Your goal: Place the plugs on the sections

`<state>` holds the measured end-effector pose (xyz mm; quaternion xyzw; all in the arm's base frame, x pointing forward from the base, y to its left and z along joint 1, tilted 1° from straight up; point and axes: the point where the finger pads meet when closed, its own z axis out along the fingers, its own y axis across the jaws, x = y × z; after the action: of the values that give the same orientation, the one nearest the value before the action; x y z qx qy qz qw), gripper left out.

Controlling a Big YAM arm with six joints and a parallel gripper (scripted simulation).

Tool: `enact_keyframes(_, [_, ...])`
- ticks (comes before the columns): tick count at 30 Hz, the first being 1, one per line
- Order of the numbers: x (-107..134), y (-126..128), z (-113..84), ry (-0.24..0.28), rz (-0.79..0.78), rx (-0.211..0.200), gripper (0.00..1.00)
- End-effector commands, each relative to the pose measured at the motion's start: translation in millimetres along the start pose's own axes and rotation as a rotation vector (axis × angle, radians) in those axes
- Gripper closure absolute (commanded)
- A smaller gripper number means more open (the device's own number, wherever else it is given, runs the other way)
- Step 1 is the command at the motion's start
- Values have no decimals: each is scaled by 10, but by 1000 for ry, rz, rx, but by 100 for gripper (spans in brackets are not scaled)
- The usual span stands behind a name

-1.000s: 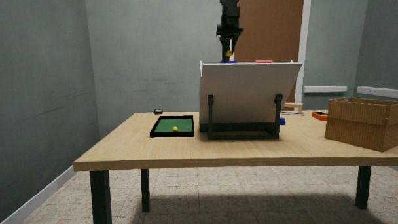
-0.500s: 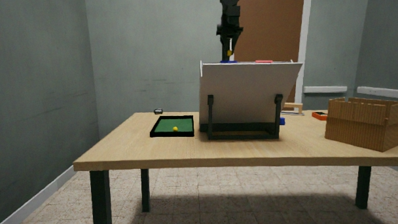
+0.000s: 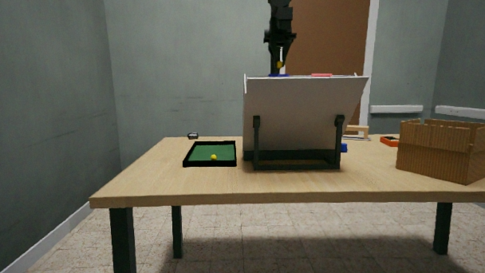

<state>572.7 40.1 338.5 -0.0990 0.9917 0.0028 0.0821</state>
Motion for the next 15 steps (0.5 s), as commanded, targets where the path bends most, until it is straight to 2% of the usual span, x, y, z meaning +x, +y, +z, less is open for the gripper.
enact_keyframes(1, [-131,68,-184,-35,-5,5,100])
enact_keyframes(9, [-104,75,-263,-52,-4,7,100])
enact_keyframes(10, [-20,86,-94,-25,-5,4,100])
enact_keyframes(11, [-11,89,-134,-41,-4,6,100])
enact_keyframes(15, [10,102,-58,-44,-3,6,100])
